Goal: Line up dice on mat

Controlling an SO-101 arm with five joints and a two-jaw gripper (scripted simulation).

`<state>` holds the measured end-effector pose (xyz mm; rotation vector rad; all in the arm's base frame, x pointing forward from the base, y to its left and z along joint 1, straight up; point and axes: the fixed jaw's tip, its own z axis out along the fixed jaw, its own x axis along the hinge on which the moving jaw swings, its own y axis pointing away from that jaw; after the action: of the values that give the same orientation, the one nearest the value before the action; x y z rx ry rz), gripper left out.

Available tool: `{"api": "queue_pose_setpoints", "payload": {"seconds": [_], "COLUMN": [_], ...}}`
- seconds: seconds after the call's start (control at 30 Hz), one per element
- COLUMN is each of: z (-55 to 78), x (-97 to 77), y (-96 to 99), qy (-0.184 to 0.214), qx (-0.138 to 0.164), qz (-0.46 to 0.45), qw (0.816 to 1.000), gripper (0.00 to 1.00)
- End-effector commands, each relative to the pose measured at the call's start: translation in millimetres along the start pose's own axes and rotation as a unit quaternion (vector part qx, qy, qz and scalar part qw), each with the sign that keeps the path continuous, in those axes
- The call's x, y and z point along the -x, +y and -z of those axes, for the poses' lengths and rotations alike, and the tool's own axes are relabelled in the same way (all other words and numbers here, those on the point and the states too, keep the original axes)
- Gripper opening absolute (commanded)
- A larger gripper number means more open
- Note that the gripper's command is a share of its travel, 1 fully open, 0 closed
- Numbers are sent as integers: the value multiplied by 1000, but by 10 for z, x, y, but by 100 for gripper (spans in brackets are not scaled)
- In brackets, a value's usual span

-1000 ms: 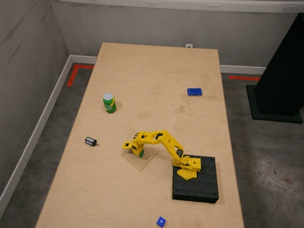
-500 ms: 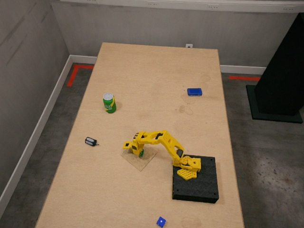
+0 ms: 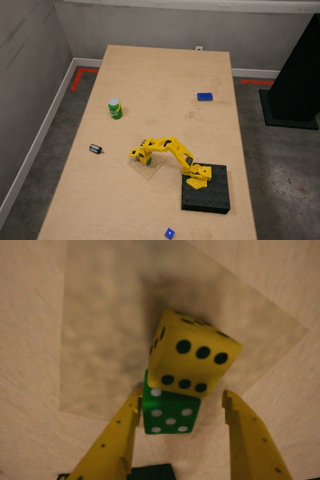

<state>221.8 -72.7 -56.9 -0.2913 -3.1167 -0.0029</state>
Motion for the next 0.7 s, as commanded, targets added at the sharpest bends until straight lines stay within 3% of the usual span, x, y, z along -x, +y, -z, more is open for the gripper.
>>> {"api": "queue_pose_setpoints", "payload": {"seconds": [0.0, 0.4, 0.67], "z": [-28, -7, 198], "x": [-8, -5, 12], "y": [-12, -13, -16], "qy": [1, 1, 1], "qx": [1, 1, 1], "qz": [-5, -5, -5], "qw": [1000, 1000, 1000], "gripper": [35, 36, 36]}}
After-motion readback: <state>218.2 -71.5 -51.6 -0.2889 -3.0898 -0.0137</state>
